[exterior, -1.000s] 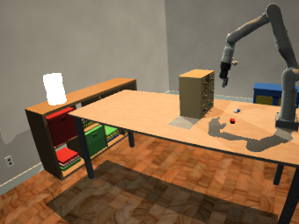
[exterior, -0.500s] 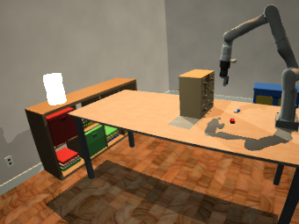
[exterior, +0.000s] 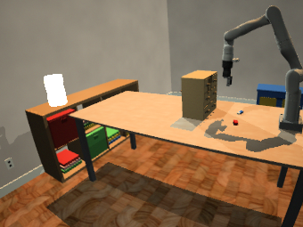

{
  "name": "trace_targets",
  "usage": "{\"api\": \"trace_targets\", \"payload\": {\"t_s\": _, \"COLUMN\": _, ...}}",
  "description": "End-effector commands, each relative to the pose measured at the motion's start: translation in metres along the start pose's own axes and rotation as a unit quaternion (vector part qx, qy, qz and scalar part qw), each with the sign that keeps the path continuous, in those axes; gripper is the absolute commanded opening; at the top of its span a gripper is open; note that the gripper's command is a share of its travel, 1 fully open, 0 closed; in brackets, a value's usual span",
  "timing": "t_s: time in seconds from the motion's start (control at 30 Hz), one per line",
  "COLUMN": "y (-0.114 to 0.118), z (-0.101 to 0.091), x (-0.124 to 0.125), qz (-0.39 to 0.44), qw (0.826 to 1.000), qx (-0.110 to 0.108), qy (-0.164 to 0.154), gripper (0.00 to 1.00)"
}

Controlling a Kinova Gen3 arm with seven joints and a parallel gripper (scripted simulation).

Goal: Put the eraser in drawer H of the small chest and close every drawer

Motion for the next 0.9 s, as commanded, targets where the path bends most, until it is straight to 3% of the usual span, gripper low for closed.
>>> {"api": "trace_targets", "payload": {"t_s": 0.0, "y": 0.0011, "z": -0.0010, "x": -0.0015, "qz": -0.001, "qw": 1.000, "qx": -0.001, "qy": 0.003, "gripper": 1.00}}
{"api": "trace_targets", "payload": {"t_s": 0.87, "y": 0.0010, "z": -0.0062, "x": 0.0005, "qz": -0.001, "qw": 1.000, "qx": 0.000, "qy": 0.025, "gripper": 1.00}}
Point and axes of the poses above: the point where the finger pads meet when closed, its own z axis out along the fingers, its own y axis across the jaws, x = y × z, the point moved 3 cm from there along -z, back along the fingers, and after that the axes turned 3 degrees about z, right-handed, at the moved point
